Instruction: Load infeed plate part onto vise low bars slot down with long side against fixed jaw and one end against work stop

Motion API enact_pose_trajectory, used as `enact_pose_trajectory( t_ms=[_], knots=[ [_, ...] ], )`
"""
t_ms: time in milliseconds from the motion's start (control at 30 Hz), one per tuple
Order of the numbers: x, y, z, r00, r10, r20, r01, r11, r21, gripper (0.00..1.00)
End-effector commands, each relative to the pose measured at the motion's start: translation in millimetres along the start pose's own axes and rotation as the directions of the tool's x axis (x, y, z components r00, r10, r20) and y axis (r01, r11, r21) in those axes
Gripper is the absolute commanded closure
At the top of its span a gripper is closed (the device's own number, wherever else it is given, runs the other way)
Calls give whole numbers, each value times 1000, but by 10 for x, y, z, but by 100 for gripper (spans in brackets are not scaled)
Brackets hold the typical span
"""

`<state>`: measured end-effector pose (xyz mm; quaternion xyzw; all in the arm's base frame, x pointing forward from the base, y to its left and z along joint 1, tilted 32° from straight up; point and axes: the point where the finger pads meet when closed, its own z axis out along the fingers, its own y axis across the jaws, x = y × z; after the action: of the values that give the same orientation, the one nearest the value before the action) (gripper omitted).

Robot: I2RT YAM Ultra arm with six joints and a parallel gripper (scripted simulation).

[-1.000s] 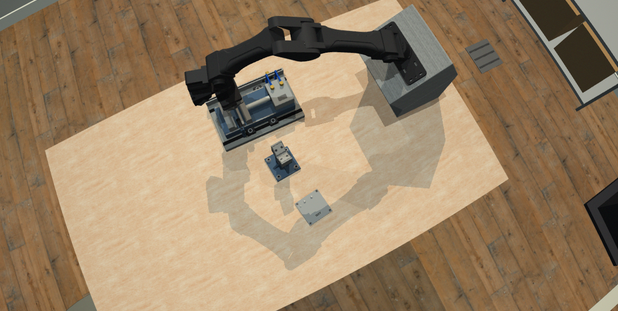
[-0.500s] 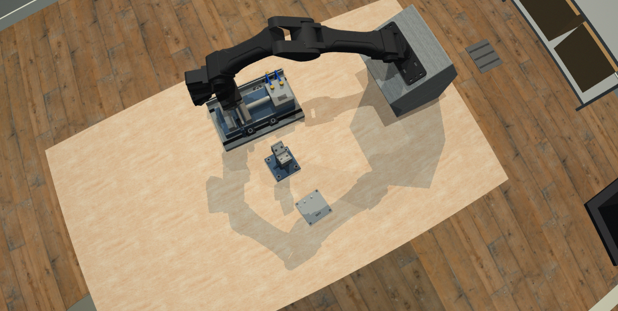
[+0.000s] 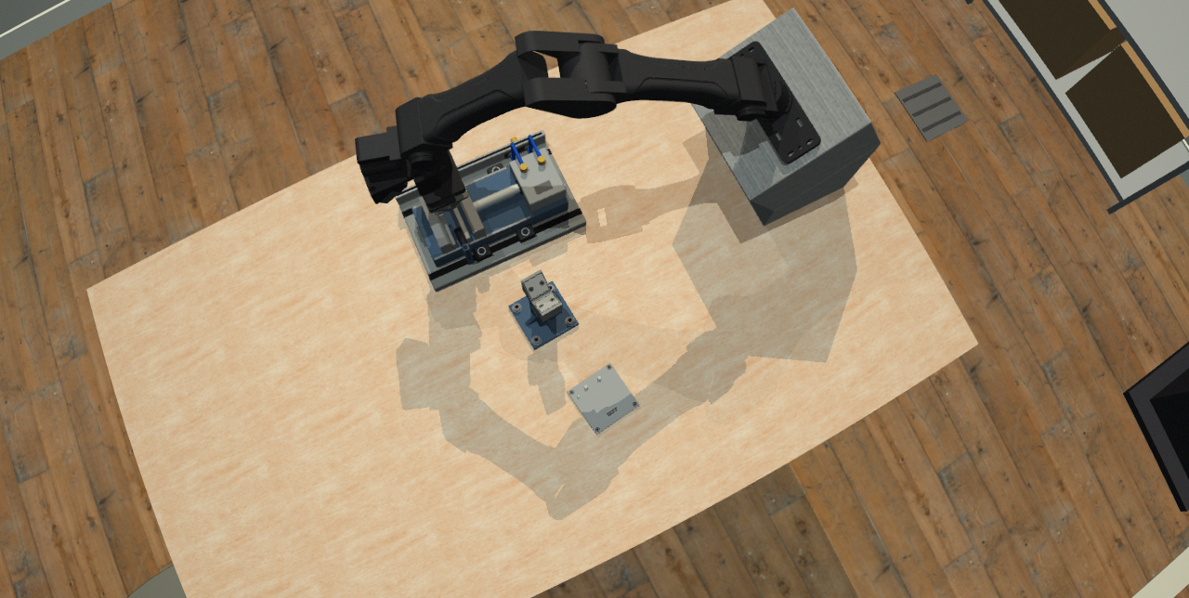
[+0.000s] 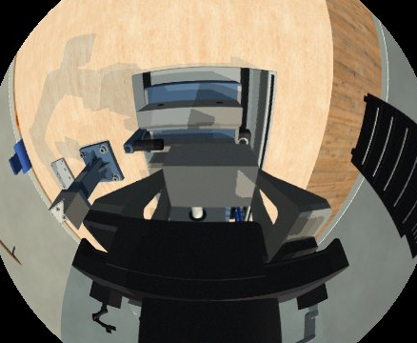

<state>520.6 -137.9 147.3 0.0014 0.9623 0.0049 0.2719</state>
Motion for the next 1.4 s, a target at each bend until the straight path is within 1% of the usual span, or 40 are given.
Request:
enact_pose_trajectory(
  t_ms=[0, 467, 533, 667, 767, 800, 900, 1367],
  knots=[
    [-141, -21, -119, 999, -4, 48, 3, 1000, 16, 100],
    [-59, 5, -65, 1000, -1, 27, 1, 1000, 9, 100],
    [-99, 1, -91, 999, -4, 38, 3, 1000, 12, 100],
    [-63, 10, -68, 1000, -3, 29, 2, 1000, 9, 100],
    [-73, 6, -78, 1000, -3, 31, 2, 1000, 10, 100],
    [-166, -35, -155, 998, -3, 58, 2, 1000, 20, 100],
    [-177, -35, -156, 998, -5, 63, 3, 1000, 21, 100],
    [-70, -1, -83, 999, -2, 35, 1, 1000, 12, 100]
  ],
)
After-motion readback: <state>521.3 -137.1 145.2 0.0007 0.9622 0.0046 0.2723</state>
